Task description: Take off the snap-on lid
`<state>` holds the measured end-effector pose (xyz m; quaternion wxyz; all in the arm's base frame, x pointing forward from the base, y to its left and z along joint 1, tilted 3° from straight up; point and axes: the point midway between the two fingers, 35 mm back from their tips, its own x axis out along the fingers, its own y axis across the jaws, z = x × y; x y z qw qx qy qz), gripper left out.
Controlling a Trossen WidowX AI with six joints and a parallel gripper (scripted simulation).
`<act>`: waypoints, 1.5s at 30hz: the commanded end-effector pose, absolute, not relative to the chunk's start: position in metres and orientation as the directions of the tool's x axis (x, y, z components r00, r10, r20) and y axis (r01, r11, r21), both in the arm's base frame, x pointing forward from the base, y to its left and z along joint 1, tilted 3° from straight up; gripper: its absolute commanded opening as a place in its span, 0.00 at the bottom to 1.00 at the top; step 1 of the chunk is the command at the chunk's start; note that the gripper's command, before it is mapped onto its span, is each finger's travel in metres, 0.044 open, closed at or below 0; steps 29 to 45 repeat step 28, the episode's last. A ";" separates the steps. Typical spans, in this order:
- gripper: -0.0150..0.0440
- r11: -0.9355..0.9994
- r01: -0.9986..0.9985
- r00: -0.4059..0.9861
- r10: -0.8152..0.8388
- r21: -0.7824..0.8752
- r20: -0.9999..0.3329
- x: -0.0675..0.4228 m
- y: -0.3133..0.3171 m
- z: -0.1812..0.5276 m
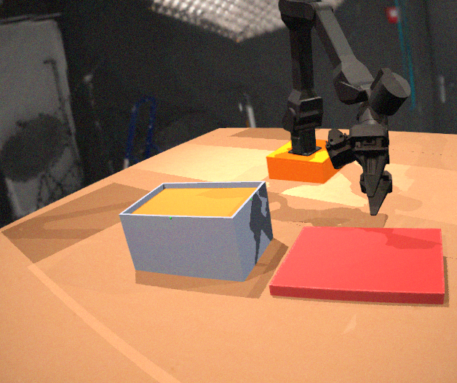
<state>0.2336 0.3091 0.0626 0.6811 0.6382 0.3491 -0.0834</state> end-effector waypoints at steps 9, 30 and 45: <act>1.00 0.175 0.563 0.740 0.328 0.807 -0.587 0.212 0.300 0.059; 1.00 0.176 0.567 0.738 0.327 0.805 -0.591 0.176 0.286 0.055; 1.00 0.176 0.567 0.738 0.327 0.805 -0.591 0.176 0.286 0.055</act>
